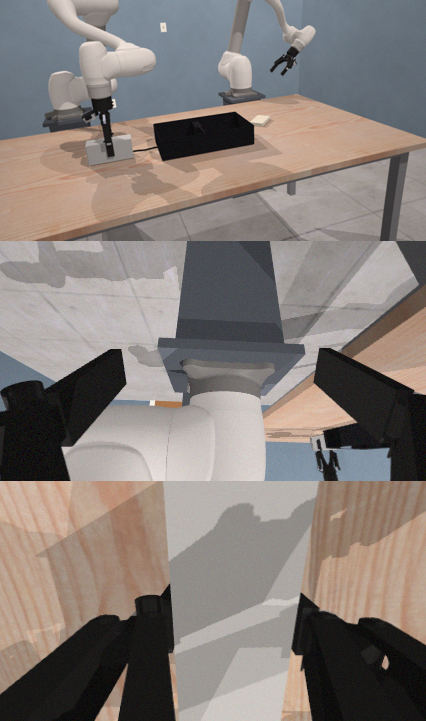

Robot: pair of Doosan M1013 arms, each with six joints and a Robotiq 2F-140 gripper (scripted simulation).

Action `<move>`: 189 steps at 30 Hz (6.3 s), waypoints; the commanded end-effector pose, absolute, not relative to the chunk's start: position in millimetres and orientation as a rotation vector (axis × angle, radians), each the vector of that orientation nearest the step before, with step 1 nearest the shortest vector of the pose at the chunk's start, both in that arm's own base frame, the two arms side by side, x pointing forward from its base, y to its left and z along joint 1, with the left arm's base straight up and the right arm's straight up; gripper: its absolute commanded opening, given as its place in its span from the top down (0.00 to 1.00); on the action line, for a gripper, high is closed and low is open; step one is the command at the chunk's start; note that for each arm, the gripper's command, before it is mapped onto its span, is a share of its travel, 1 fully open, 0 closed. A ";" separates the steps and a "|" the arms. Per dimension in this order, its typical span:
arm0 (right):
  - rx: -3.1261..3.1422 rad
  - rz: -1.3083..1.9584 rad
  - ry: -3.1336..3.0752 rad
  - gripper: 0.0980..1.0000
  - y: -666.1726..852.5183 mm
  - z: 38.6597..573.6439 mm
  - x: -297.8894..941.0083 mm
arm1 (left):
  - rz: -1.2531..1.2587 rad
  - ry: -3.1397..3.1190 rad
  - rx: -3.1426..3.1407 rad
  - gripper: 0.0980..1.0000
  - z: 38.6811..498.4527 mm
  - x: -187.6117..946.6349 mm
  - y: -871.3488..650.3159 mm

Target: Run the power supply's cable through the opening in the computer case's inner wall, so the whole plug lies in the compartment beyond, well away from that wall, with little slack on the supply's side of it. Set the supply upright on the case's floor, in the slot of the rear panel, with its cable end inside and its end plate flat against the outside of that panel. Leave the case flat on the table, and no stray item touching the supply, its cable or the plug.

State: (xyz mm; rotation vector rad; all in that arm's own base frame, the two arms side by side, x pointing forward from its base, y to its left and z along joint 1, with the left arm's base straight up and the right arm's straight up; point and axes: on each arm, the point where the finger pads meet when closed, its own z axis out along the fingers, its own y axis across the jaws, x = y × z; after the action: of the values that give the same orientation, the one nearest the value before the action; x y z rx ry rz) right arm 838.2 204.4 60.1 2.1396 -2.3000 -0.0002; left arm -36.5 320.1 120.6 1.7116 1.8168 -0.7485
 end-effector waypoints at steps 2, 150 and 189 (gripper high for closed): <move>2.140 0.001 -2.301 1.00 206.0 61.3 838.7 | -0.748 1.818 1.712 0.00 121.0 -36.6 320.4; 2.141 0.000 -2.301 1.00 345.3 61.5 848.8 | -0.748 1.818 1.712 0.00 121.0 -36.6 320.4; 2.141 0.000 -2.301 1.00 380.9 61.2 851.3 | -0.748 1.818 1.712 0.00 121.0 -36.6 320.4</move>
State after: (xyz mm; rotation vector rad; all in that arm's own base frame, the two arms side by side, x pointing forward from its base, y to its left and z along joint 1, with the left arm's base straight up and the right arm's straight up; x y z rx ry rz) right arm 851.0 380.6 59.9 2.1396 -2.2998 0.0001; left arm -36.5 320.1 120.6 1.7116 1.8168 -0.7485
